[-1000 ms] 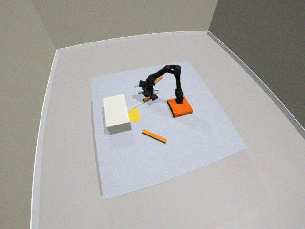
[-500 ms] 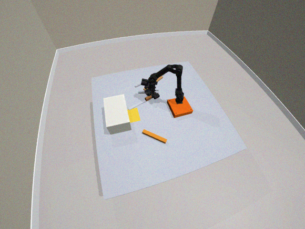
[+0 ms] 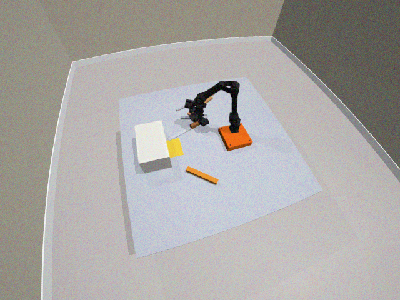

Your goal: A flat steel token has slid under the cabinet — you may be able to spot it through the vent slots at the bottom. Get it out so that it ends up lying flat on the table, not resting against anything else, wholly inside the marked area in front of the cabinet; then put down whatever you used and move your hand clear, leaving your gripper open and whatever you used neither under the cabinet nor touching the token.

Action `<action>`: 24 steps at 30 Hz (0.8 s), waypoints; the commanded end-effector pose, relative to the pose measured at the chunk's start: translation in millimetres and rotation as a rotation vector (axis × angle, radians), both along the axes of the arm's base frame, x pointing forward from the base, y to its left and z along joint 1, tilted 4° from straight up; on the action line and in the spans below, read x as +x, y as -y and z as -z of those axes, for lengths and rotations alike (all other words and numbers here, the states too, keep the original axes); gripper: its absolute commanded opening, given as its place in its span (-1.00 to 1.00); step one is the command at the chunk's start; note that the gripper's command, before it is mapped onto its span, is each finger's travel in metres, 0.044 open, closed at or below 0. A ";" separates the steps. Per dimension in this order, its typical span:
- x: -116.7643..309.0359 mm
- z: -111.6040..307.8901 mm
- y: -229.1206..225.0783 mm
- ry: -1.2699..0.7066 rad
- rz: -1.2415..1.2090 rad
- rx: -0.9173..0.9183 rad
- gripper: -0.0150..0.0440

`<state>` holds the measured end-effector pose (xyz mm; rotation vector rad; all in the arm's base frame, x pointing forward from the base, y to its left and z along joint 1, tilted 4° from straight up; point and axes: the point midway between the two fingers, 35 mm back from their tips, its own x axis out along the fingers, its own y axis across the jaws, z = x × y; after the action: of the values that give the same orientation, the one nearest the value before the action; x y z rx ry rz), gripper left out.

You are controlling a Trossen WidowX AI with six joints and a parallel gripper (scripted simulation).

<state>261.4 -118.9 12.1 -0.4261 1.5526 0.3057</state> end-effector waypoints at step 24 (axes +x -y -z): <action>-5.7 0.0 -15.5 0.011 0.161 0.002 -0.49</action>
<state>257.5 -107.3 11.8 -0.3124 1.5654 0.1969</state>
